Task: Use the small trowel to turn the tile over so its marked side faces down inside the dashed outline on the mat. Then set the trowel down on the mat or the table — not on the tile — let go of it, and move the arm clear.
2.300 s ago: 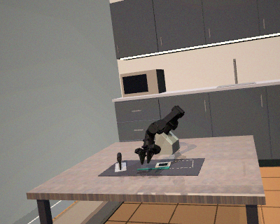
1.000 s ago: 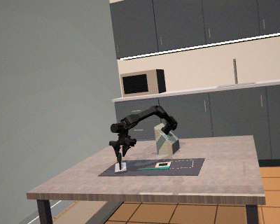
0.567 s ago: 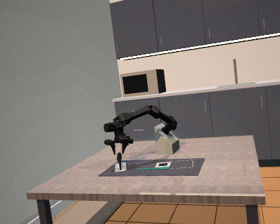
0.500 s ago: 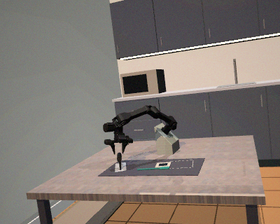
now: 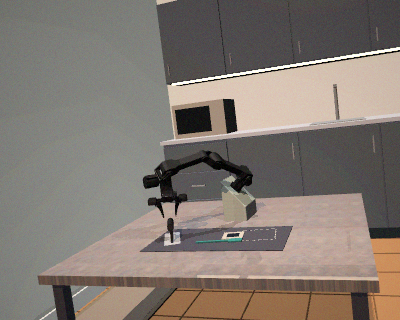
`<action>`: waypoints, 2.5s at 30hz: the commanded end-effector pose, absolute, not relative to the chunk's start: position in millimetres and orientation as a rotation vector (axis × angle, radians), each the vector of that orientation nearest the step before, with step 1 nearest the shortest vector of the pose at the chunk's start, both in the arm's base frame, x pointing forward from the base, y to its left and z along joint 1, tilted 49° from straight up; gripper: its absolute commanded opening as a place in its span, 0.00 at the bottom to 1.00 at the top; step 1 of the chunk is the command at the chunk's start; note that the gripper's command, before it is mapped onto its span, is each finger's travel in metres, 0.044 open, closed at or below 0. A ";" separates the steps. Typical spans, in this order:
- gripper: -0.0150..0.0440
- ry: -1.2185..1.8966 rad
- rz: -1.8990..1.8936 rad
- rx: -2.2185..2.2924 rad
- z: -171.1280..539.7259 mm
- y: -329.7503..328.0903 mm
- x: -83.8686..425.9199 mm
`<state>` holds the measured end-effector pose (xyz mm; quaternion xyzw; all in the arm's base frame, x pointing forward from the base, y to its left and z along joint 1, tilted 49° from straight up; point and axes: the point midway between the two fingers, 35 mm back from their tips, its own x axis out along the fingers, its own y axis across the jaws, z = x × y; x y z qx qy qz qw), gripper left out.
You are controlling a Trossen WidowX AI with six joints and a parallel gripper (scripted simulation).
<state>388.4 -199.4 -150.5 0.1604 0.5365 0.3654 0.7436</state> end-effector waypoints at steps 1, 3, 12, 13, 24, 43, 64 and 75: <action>0.71 1.176 0.801 0.364 -152.7 -195.5 389.9; 0.71 1.176 0.801 0.364 -155.1 -193.2 390.7; 0.71 1.175 0.801 0.364 -165.5 -183.0 394.0; 0.71 1.175 0.802 0.364 -166.6 -181.8 394.4; 0.71 1.174 0.803 0.365 -179.0 -168.9 397.6; 0.47 1.174 0.803 0.365 -180.6 -167.2 398.0; 0.47 1.060 0.936 0.161 -180.6 -167.2 398.0; 0.47 0.897 1.093 -0.104 -180.6 -167.2 398.1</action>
